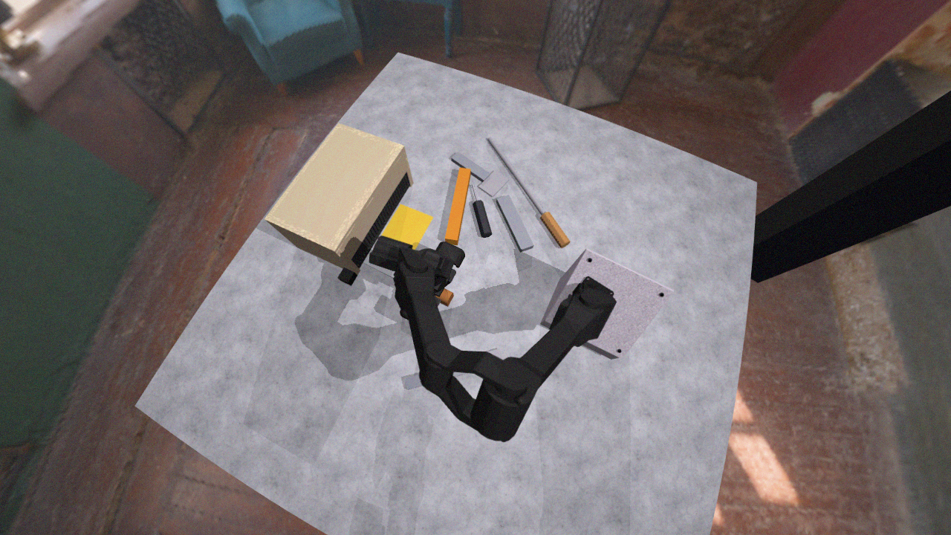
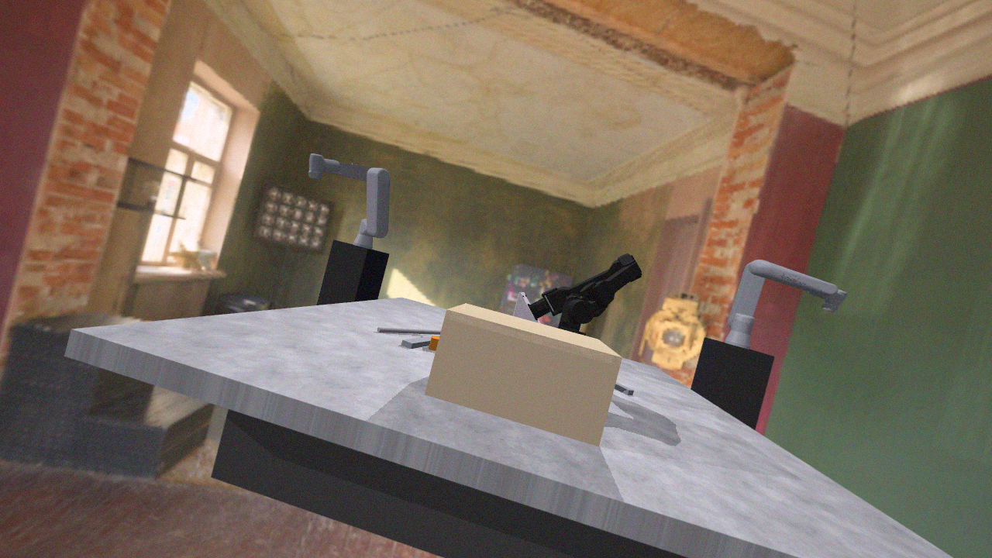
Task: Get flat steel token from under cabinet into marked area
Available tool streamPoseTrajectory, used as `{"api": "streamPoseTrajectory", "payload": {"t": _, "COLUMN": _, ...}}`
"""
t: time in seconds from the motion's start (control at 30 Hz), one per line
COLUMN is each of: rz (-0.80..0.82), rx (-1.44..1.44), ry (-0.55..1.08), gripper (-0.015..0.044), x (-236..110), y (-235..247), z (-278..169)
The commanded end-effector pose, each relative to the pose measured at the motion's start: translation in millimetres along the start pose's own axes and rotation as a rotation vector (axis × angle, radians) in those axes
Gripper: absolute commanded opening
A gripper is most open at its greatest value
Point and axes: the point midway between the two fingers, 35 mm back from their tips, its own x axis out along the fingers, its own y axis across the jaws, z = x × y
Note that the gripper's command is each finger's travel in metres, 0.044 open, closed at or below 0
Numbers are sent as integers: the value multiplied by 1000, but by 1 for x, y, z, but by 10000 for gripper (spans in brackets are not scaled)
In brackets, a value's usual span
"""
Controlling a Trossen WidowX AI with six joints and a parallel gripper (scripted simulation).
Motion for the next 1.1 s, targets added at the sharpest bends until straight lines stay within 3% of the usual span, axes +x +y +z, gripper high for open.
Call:
{"api": "streamPoseTrajectory", "payload": {"t": 0.0, "rz": 5, "rx": -3, "ry": 0, "gripper": 0, "x": 0, "y": 0, "z": 6}}
{"api": "streamPoseTrajectory", "payload": {"t": 1.07, "rz": 5, "rx": -5, "ry": -2, "gripper": 0, "x": -1, "y": 0, "z": 39}}
